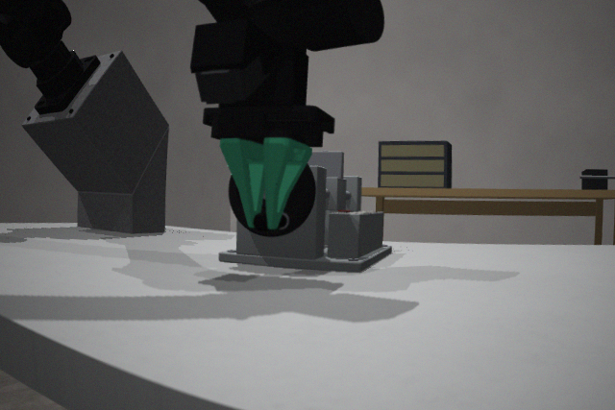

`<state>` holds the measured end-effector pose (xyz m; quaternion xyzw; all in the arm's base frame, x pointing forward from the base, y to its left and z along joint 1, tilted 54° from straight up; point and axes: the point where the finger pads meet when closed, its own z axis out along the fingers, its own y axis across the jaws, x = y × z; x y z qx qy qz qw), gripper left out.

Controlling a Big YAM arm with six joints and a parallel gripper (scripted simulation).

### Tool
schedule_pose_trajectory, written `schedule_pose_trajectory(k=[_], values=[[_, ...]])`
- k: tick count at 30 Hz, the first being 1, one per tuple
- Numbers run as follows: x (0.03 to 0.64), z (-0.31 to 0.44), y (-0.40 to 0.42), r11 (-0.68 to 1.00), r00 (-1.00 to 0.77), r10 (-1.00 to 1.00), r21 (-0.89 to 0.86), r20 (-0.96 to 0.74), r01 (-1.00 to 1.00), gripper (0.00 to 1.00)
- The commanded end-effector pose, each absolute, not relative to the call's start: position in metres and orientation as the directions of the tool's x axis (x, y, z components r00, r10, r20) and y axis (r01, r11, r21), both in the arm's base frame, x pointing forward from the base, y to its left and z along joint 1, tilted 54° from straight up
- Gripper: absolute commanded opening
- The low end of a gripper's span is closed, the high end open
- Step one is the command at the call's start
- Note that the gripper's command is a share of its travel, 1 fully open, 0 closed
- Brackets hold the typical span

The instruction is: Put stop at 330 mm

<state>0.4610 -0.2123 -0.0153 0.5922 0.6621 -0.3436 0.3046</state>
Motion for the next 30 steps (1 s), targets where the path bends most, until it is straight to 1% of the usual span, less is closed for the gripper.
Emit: schedule_pose_trajectory(k=[1,22,30], values=[[0.492,-0.015,-0.190,0.105,-0.108,0.579,-0.057,-0.808,0.993,0.06],[0.507,-0.008,-0.180,0.111,-0.100,0.577,-0.044,-0.811,0.993,0.06],[0.503,-0.005,-0.175,0.105,-0.109,0.579,-0.059,-0.808,0.993,0.06]])
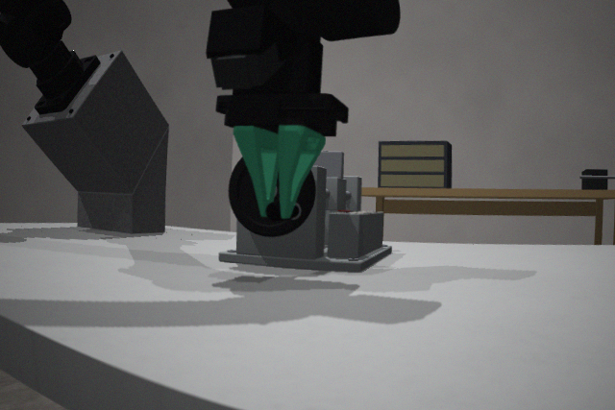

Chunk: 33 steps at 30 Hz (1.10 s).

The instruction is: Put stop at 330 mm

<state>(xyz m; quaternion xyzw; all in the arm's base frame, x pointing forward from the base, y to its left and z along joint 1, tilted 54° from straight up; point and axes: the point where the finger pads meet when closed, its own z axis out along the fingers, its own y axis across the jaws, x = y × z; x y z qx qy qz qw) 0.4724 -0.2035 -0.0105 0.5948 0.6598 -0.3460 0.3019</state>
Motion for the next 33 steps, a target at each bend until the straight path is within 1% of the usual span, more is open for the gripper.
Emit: schedule_pose_trajectory(k=[1,5,11,15,28,33], values=[[0.504,-0.004,-0.173,0.105,-0.109,0.579,-0.059,-0.808,0.993,0.06],[0.507,0.013,-0.169,0.105,-0.086,0.578,-0.030,-0.812,0.994,0.06],[0.507,0.006,-0.168,0.107,-0.092,0.578,-0.037,-0.811,0.994,0.06],[0.507,0.018,-0.165,0.105,-0.081,0.578,-0.025,-0.812,0.994,0.06],[0.506,0.026,-0.156,0.105,-0.066,0.578,-0.006,-0.813,0.994,0.06],[0.484,0.021,-0.152,0.104,-0.104,0.579,-0.053,-0.808,0.993,0.06]])
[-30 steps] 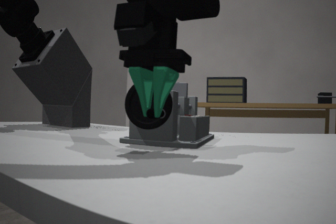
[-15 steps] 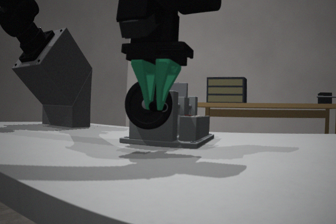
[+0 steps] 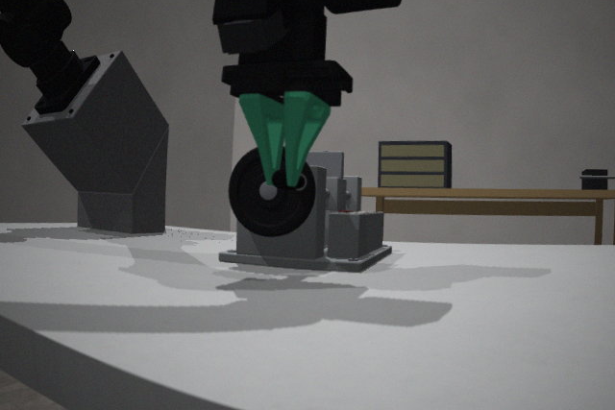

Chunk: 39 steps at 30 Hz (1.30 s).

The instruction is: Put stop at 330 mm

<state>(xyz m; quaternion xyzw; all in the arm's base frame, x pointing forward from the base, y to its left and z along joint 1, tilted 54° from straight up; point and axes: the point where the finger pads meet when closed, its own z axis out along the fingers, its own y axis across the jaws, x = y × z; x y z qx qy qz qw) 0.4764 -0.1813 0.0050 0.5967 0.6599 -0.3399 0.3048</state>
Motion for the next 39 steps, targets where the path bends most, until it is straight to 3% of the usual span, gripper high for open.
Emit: schedule_pose_trajectory(k=[1,39], values=[[0.482,0.022,-0.150,0.104,-0.104,0.579,-0.054,-0.808,0.993,0.06],[0.440,0.028,-0.157,0.097,-0.101,0.579,-0.055,-0.809,0.994,0.06]])
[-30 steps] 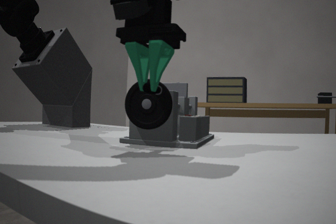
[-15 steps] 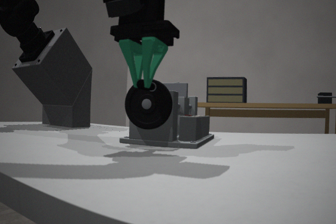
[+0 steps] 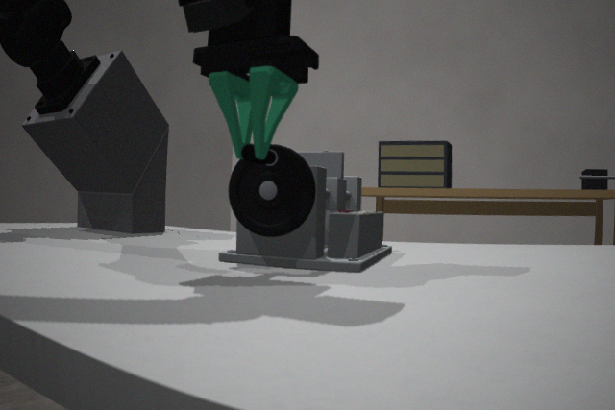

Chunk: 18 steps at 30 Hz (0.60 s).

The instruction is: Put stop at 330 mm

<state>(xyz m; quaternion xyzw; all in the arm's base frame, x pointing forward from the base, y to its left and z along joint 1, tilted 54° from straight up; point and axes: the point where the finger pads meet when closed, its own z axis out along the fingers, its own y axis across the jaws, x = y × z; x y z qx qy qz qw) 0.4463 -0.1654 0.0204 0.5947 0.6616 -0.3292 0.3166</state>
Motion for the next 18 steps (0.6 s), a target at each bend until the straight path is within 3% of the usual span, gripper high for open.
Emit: schedule_pose_trajectory(k=[1,18], values=[[0.438,0.028,-0.159,0.093,-0.100,0.579,-0.056,-0.809,0.994,0.06],[0.423,0.025,-0.174,0.075,-0.092,0.577,-0.060,-0.812,0.995,0.06]])
